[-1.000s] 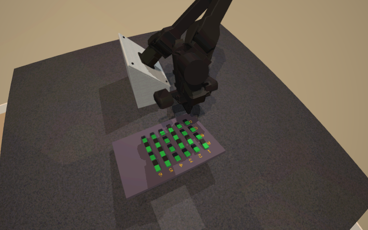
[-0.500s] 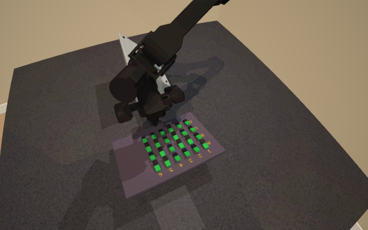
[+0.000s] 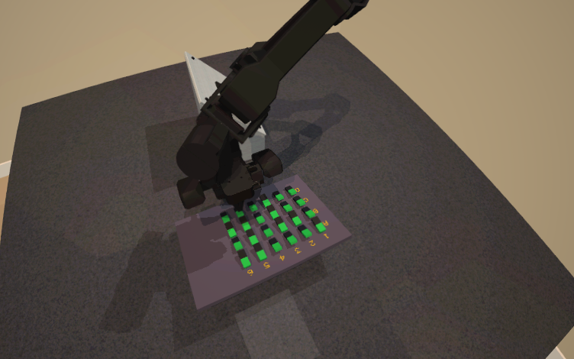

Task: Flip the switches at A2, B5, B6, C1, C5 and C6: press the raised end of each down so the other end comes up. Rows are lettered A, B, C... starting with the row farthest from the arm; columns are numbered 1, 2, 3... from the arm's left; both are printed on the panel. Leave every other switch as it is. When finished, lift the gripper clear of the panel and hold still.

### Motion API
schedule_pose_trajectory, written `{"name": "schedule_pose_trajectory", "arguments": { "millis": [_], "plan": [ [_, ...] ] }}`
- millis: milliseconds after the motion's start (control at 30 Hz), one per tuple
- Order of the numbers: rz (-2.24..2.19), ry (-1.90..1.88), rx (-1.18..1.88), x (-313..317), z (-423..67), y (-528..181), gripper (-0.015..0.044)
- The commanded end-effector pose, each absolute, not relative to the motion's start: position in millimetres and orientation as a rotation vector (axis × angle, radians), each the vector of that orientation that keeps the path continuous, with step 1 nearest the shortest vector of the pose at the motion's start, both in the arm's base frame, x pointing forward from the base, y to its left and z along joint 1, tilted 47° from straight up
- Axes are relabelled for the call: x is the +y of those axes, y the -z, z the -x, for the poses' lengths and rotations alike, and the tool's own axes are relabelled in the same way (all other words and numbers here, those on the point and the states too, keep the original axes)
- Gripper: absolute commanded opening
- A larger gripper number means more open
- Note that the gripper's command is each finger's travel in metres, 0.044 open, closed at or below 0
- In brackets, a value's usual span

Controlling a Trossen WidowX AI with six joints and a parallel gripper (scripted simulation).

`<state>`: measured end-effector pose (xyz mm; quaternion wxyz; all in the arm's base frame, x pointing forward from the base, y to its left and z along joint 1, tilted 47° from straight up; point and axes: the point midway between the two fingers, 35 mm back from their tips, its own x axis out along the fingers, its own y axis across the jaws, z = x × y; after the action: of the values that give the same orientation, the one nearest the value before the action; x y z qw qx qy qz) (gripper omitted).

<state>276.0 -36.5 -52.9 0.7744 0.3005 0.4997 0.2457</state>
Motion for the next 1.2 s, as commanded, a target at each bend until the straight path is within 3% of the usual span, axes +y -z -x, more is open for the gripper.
{"name": "schedule_pose_trajectory", "arguments": {
  "millis": [0,1167],
  "plan": [
    [-0.66,-0.534,1.082,-29,-278,58,0.0],
    [-0.661,-0.535,1.082,-17,-284,69,0.0]
  ]
}}
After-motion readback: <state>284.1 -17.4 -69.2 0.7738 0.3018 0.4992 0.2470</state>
